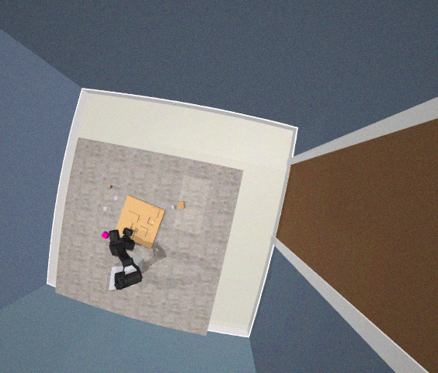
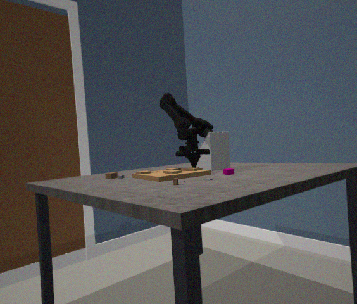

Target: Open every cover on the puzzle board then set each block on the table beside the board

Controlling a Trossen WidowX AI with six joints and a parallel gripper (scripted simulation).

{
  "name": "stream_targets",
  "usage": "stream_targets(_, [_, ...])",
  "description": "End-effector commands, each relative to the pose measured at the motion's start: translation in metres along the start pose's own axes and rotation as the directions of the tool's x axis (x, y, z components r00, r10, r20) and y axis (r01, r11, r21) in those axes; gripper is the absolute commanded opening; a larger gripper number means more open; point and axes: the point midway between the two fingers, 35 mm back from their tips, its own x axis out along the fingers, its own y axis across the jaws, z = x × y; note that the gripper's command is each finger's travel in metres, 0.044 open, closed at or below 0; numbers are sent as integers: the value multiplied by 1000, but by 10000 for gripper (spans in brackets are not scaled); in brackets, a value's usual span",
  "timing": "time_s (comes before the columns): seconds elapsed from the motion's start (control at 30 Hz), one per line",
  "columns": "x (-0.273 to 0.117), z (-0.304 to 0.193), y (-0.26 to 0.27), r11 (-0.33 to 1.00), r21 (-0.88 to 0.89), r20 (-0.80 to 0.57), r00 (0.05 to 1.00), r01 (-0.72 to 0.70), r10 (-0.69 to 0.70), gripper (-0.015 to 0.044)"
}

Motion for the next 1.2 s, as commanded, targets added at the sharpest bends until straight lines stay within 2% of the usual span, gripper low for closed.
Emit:
stream_targets(0.0, [0, 2, 7, 1000, 3, 3, 1000, -3, 3, 0])
stream_targets(1.17, [0, 3, 44, 1000, 4, 4, 1000, -4, 4, 0])
